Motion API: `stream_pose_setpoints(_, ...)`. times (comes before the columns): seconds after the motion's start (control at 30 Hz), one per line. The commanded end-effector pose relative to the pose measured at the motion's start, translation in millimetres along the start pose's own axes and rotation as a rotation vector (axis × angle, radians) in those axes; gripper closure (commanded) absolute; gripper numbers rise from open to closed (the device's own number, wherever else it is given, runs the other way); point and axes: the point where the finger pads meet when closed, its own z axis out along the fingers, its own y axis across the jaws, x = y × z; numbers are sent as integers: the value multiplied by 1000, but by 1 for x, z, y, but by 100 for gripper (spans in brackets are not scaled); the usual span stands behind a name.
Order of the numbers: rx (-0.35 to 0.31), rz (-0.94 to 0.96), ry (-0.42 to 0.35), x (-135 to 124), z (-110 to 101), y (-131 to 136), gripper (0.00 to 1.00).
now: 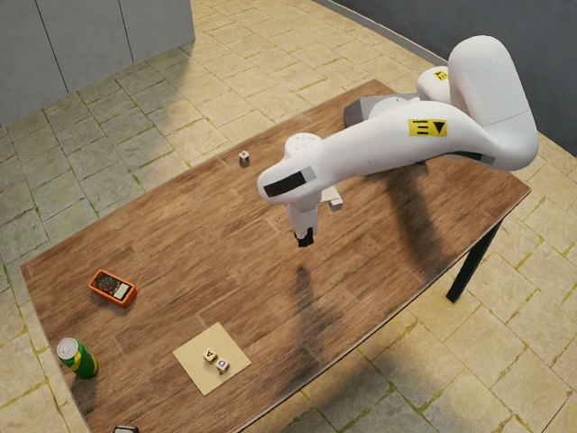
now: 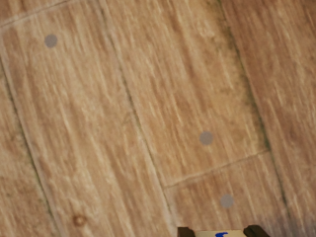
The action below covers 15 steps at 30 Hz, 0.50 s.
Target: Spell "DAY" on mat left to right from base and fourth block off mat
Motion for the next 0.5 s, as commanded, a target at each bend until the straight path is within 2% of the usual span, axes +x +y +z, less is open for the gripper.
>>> stream_pose_setpoints(0.0,-1,1,5,0,-31,1,77)
stream_pose_setpoints(0.17,-1,1,5,0,-42,1,77)
stream_pose_setpoints(0.47,-1,0,5,0,-42,1,77)
